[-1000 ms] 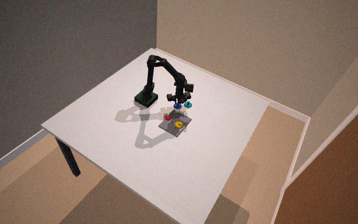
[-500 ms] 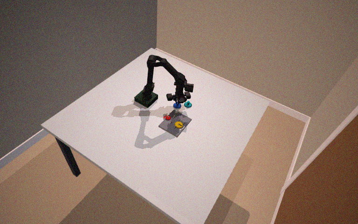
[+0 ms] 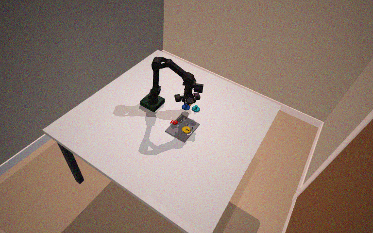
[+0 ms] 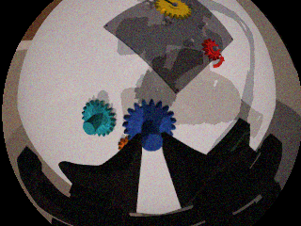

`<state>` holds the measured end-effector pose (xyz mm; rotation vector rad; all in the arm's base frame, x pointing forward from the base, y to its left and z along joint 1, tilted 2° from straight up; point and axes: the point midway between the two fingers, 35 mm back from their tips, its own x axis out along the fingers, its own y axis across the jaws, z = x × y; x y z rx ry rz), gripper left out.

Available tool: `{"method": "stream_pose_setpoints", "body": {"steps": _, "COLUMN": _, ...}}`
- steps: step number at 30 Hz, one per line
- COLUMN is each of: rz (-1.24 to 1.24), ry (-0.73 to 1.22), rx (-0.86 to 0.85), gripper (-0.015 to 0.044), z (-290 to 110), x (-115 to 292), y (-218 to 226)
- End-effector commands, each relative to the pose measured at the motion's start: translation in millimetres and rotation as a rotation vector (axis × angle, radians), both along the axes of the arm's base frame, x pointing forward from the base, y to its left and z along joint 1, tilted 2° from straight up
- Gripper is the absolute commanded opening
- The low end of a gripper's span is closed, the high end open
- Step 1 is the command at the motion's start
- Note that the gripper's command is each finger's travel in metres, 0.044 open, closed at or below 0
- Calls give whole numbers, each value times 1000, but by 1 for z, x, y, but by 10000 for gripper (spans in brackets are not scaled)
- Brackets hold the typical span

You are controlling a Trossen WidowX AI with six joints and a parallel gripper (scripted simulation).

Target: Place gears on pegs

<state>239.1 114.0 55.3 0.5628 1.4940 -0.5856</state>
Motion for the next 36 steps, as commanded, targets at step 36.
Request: {"method": "stream_pose_setpoints", "body": {"steps": 36, "rz": 3, "ry": -11, "rx": 1, "gripper": 0, "z": 98, "x": -2, "y": -8}}
